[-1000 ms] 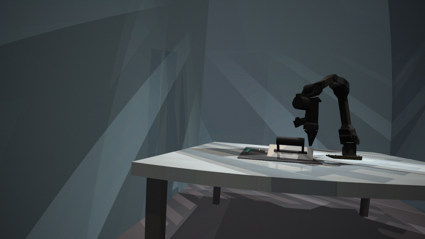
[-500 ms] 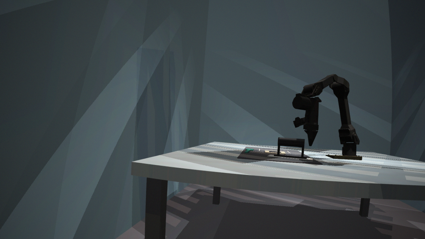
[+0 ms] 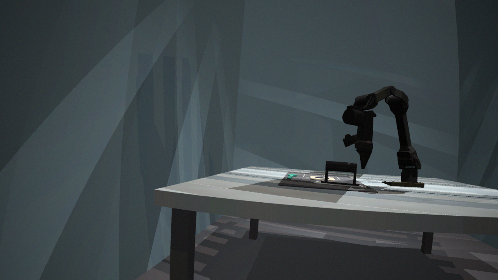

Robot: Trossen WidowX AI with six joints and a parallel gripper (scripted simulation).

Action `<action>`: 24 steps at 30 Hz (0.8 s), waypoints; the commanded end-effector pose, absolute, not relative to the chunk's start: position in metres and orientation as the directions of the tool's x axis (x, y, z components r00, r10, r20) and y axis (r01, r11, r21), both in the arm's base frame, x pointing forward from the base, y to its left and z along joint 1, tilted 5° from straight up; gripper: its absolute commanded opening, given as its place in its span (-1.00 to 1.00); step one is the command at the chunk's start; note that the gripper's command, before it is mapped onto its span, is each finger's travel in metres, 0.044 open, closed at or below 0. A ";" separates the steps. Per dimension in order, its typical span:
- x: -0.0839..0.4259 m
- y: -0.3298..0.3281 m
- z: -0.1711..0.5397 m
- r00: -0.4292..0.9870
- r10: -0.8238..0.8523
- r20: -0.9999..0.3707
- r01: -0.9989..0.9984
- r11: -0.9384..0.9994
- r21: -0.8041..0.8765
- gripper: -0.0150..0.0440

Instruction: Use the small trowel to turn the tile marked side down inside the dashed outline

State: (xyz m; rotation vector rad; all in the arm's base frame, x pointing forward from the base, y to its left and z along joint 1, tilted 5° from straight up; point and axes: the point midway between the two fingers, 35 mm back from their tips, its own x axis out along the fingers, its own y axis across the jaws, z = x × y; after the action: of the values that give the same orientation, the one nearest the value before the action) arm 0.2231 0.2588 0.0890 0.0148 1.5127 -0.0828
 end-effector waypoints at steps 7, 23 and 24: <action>0.223 0.295 0.093 0.053 -0.048 -0.997 0.065 0.997 -0.045 -0.15; 0.220 0.320 0.098 0.060 -0.041 -0.997 0.056 0.998 -0.038 -0.15; 0.221 0.320 0.098 0.059 -0.042 -0.997 0.057 0.998 -0.038 -0.15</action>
State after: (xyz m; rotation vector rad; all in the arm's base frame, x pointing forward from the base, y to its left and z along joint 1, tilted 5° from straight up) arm 0.2209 0.3199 0.0981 0.0121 1.5103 -0.0759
